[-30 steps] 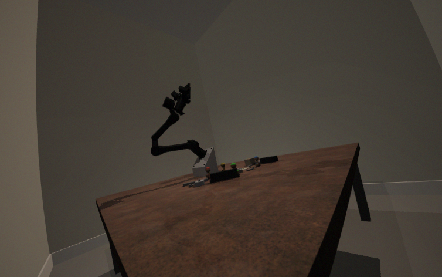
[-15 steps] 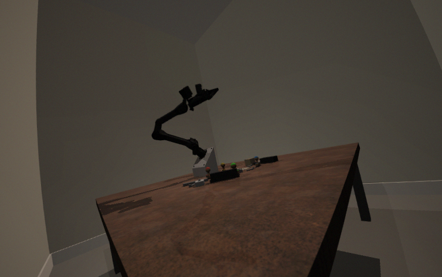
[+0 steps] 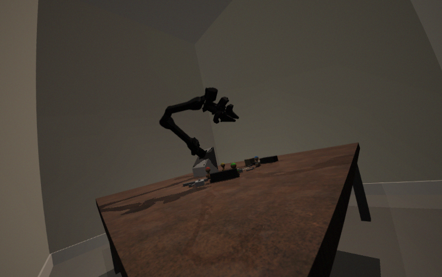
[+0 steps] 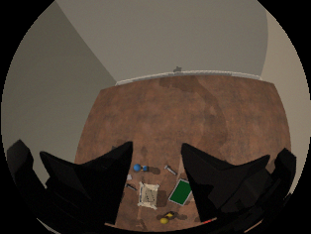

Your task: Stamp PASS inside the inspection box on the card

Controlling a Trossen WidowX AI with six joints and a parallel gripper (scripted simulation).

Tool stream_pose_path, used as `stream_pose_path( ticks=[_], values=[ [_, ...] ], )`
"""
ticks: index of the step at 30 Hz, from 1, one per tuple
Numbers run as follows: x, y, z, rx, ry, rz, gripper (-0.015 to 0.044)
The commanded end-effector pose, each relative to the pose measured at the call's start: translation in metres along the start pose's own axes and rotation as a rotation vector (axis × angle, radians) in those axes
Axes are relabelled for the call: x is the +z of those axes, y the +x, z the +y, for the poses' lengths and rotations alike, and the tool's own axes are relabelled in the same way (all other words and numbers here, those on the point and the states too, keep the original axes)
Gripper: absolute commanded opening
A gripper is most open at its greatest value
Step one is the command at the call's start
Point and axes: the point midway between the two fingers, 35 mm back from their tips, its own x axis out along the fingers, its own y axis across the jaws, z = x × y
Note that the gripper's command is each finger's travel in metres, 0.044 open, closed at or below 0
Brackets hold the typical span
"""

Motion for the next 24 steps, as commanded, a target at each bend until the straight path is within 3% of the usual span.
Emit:
stream_pose_path(
  ticks=[1, 10, 24],
  values=[
    [-0.035, 0.038, -0.043, -0.164, 0.032, 0.240, 0.0228],
    [-0.116, 0.083, -0.125, -0.453, 0.009, 0.716, 0.0228],
    [-0.123, 0.092, -0.131, -0.456, 0.008, 0.724, 0.0228]
  ],
)
